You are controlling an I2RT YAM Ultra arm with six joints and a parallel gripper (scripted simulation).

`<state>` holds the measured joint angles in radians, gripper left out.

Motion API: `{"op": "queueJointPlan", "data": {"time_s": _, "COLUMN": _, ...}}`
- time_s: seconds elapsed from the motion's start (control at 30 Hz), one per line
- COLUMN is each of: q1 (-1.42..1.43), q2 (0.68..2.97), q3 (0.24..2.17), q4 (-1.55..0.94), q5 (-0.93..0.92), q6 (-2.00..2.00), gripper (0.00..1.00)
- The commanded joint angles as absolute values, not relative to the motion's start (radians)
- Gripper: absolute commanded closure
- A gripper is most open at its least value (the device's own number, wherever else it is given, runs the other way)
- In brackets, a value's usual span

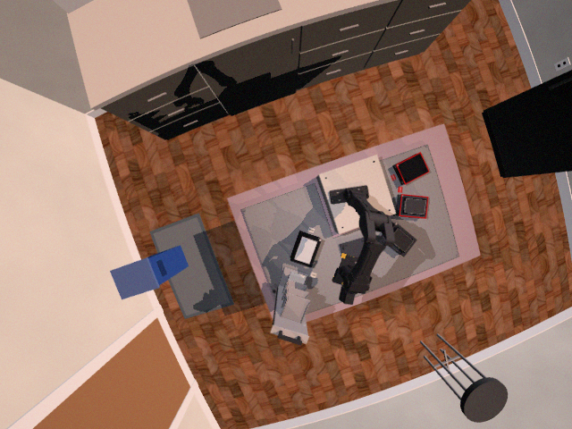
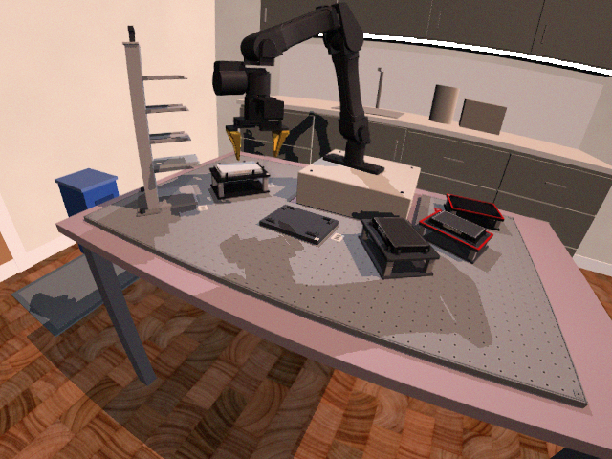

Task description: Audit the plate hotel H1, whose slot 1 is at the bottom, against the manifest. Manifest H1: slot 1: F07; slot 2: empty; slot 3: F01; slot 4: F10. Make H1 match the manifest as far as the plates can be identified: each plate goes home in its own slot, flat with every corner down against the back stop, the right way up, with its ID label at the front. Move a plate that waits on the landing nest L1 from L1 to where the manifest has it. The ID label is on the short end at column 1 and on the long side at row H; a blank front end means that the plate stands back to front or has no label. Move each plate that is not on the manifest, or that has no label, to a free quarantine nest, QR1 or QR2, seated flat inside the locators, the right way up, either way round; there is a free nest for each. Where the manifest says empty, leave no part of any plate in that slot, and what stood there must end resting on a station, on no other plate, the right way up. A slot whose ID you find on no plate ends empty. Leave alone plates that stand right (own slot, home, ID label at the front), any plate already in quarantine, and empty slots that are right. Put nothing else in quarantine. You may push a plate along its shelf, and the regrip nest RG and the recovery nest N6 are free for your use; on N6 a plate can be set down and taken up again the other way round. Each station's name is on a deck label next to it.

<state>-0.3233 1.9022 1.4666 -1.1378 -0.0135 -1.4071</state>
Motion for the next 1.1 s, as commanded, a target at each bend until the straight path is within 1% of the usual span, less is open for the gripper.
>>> {"op": "queueJointPlan", "data": {"time_s": 0.0, "q1": -0.323, "q2": 1.899, "q3": 1.461, "q4": -1.122, "q5": -0.014, "q6": -1.407, "gripper": 0.0}}
{"op": "queueJointPlan", "data": {"time_s": 1.07, "q1": -0.321, "q2": 1.948, "q3": 1.342, "q4": -0.955, "q5": -0.014, "q6": -1.406, "gripper": 0.0}}
